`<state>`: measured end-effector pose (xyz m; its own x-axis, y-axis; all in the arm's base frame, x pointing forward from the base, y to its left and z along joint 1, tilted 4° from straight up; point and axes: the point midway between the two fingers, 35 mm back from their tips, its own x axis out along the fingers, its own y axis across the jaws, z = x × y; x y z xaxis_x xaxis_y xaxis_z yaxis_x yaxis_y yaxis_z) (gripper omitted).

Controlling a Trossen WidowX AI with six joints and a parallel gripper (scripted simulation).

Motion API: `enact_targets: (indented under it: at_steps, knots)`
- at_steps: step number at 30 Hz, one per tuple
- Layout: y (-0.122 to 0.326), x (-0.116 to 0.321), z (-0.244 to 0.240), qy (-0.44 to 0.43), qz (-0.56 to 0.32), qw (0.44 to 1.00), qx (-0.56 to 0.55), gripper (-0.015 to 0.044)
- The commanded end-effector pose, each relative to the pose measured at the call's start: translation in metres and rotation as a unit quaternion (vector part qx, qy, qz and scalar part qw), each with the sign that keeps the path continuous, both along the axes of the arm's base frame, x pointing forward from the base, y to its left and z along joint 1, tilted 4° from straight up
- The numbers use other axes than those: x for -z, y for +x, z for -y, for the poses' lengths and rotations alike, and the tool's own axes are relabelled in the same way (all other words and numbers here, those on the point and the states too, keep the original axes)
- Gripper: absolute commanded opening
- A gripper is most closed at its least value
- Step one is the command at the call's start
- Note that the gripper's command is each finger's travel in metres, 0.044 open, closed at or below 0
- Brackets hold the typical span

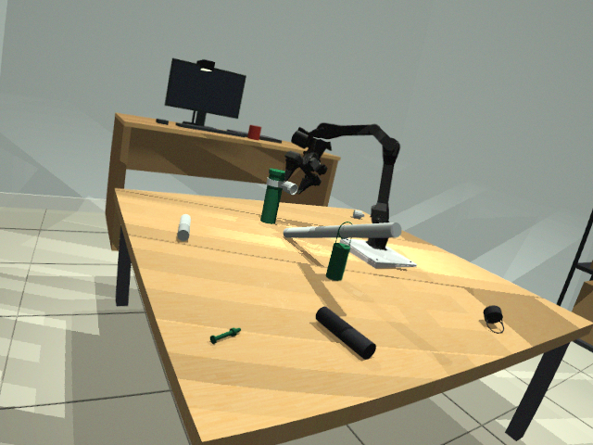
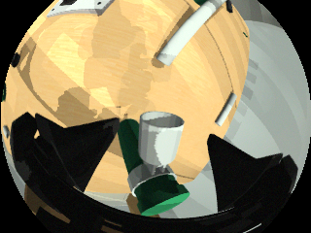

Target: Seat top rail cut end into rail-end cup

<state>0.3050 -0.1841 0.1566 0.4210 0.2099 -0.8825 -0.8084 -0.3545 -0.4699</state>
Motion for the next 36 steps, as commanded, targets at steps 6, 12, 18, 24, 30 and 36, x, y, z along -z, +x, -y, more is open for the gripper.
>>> enact_targets:
  at_steps: [6,12,18,24,30,36]
  knots:
    - [0.006,0.015,-0.004,0.001,-0.001,1.000,0.001,0.0440]
    - [0.010,0.023,-0.007,0.001,-0.001,1.000,0.001,0.0440]
    - [0.013,0.032,-0.010,0.001,-0.001,1.000,0.001,0.0440]
    - [0.014,0.033,-0.010,0.001,-0.001,1.000,0.001,0.0335]
    - [0.014,0.033,-0.010,0.001,-0.001,1.000,0.001,0.0177]
    - [0.014,0.033,-0.010,0.001,-0.001,1.000,0.001,0.0098]
